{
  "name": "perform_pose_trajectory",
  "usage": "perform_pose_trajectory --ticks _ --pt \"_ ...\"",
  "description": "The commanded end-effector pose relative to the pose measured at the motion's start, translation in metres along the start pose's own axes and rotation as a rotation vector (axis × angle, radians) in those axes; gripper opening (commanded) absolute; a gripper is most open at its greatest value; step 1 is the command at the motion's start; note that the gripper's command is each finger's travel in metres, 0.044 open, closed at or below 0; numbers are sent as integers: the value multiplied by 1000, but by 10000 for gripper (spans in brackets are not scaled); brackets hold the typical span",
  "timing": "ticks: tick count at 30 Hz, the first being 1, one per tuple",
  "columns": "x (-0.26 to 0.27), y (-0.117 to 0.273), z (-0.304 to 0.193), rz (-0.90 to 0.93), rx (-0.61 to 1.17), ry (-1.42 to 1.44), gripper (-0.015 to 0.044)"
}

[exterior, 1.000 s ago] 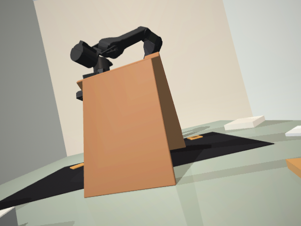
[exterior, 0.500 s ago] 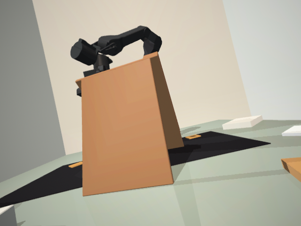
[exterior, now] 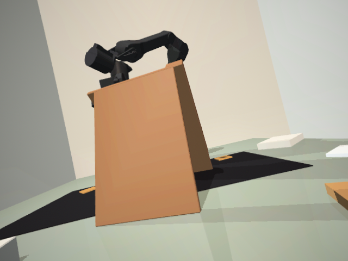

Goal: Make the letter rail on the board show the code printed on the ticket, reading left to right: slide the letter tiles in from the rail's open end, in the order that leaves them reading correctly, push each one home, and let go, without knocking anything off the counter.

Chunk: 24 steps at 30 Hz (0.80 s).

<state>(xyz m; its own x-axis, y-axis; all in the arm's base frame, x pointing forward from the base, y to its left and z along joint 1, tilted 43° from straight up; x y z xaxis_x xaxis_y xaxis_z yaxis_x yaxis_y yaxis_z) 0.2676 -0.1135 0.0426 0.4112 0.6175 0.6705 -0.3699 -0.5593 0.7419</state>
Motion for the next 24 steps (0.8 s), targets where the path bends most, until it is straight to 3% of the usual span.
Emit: perform_pose_trajectory --ticks 1,13,24 --pt "15 24 -5 2 -86 -3 131" --pt "64 92 -53 39 -422 -19 440" --pt "87 112 -101 95 -662 -10 440"
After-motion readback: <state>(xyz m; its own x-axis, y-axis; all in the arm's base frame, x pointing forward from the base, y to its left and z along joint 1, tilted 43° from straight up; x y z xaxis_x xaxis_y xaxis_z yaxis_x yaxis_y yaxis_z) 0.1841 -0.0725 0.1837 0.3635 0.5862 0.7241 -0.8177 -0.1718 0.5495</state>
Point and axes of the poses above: the point midway between the two fingers, 35 mm back from their tips, its own y axis back along the fingers, its own x axis across the jaws, z = x × y, the point moved 2 cm from there along y, back along the fingers, and after that the axes turned 8 degrees about -y, right-handed, at the moved point
